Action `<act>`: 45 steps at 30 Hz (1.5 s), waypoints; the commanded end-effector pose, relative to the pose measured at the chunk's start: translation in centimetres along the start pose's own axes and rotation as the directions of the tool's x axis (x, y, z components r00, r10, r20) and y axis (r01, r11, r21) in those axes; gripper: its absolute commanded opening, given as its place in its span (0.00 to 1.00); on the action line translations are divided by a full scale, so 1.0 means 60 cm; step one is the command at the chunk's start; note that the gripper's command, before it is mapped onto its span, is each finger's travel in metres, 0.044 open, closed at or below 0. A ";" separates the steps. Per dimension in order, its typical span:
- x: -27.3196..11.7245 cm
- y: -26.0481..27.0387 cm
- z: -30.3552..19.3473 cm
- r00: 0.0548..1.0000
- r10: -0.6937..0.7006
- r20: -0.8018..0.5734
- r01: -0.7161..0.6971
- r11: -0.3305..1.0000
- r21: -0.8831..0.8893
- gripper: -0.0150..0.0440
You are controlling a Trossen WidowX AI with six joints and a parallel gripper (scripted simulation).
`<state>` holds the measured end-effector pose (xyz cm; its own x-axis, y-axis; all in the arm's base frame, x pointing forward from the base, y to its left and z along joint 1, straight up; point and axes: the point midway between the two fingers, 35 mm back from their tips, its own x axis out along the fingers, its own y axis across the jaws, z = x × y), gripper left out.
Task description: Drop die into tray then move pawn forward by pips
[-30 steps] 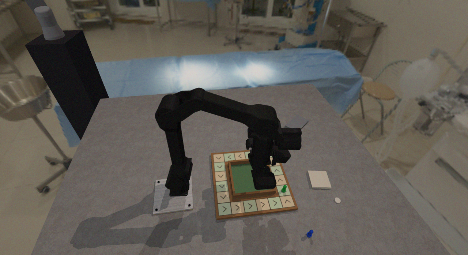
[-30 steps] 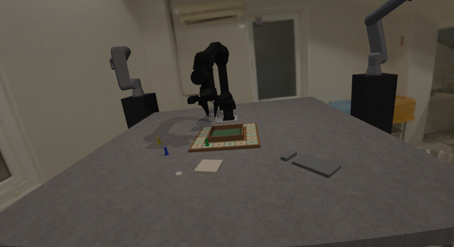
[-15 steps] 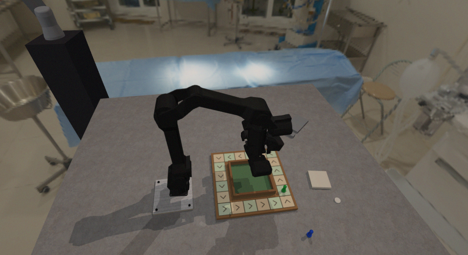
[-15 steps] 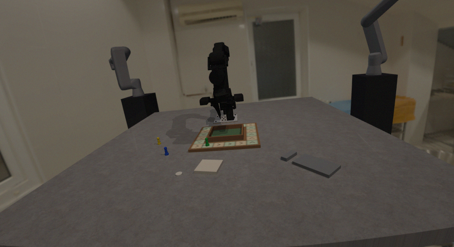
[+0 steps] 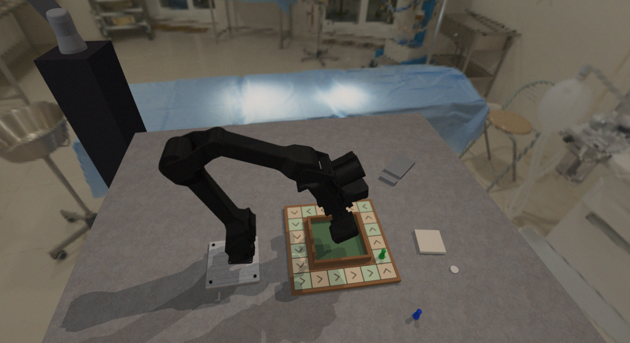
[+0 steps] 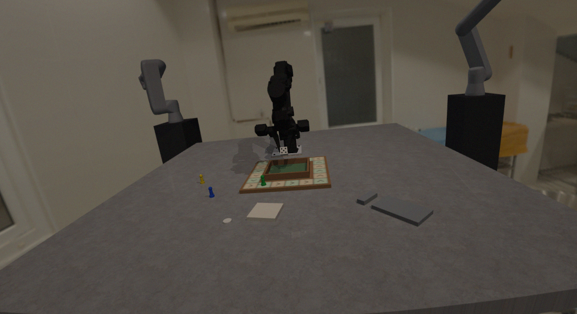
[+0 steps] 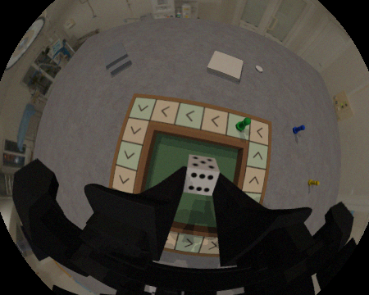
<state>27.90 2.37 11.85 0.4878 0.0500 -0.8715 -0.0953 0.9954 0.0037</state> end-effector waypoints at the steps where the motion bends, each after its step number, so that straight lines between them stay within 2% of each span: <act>1: 0.001 0.001 -0.003 0.991 0.005 0.136 -0.005 1.000 -0.001 0.25; 8: 0.000 0.000 0.000 0.939 0.003 0.344 -0.002 1.000 -0.003 0.25; 12: -0.002 0.000 -0.001 0.937 0.003 0.349 -0.002 1.000 -0.003 0.25; 19: -0.062 0.006 -0.026 0.938 0.003 0.347 -0.002 1.000 -0.003 0.25; 38: -0.059 0.007 -0.027 0.938 0.009 0.346 -0.007 1.000 -0.008 0.25; 45: -0.059 0.007 -0.027 0.938 0.009 0.346 -0.007 1.000 -0.008 0.57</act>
<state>24.72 2.47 14.14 0.7573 0.0842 -0.6476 -0.1055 0.9944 0.0058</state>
